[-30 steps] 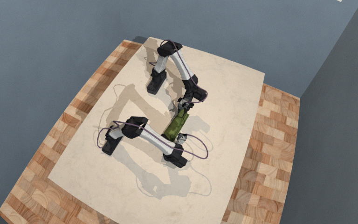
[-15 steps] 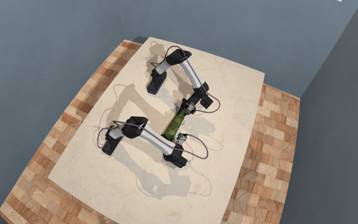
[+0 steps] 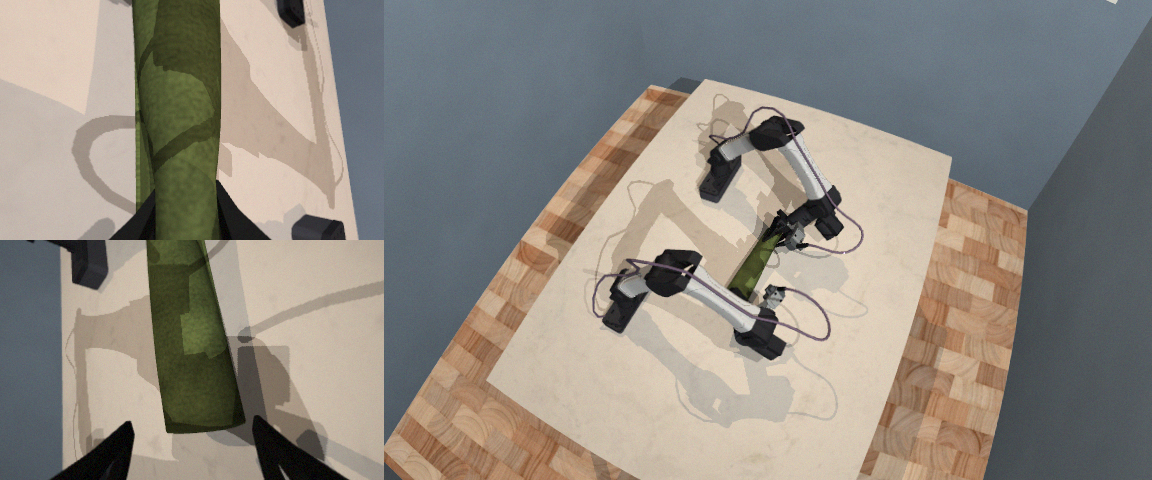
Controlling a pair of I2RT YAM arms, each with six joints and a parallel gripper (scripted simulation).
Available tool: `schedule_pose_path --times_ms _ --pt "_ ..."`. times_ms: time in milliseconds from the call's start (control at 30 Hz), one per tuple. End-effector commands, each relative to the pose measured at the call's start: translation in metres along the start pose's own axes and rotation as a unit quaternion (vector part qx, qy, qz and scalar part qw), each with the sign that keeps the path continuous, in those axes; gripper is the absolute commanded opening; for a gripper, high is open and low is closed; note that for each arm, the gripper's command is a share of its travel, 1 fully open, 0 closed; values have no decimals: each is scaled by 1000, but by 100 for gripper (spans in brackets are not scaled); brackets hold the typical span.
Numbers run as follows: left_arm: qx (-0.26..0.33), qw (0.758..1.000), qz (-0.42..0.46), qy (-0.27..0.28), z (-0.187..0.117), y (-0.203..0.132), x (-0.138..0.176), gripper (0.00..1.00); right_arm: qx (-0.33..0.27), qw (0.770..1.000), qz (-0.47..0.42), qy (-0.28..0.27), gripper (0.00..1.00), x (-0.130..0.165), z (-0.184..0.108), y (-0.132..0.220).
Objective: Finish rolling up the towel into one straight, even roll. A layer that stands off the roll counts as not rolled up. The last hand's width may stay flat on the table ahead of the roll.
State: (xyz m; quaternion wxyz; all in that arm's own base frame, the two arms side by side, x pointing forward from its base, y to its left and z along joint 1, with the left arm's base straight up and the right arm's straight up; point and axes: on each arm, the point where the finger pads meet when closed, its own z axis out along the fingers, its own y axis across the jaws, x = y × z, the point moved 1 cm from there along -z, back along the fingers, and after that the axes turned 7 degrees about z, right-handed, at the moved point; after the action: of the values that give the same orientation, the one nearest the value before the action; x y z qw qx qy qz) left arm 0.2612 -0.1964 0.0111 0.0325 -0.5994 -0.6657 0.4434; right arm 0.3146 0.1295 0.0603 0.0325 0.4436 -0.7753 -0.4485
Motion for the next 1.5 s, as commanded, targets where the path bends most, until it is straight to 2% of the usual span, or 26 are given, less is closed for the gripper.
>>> schedule_pose_path --times_ms 0,200,233,300,767,933,1300,1467 --pt "15 1000 -3 -6 -1 -2 -2 34 -35 999 -17 27 85 -10 -13 10" --pt "15 1000 -3 -6 4 3 3 34 -35 999 -17 27 85 -10 -13 10" --pt "15 1000 -3 -6 4 3 3 37 -35 999 -17 27 85 -10 -13 10" --pt "15 1000 -3 -6 4 3 3 37 -35 999 -17 27 85 -10 -13 10" --pt "15 1000 -3 -6 -3 -4 -3 85 -35 999 -17 27 85 -10 -13 10" --pt "15 1000 -3 -6 -8 -4 -3 85 -35 999 -17 27 85 -10 -13 10" --pt "15 1000 -3 -6 -64 -3 -2 85 -35 999 -17 27 85 -10 -13 10" --pt "15 1000 -3 -6 -72 -2 -2 85 -35 999 -17 27 85 -10 -13 10"
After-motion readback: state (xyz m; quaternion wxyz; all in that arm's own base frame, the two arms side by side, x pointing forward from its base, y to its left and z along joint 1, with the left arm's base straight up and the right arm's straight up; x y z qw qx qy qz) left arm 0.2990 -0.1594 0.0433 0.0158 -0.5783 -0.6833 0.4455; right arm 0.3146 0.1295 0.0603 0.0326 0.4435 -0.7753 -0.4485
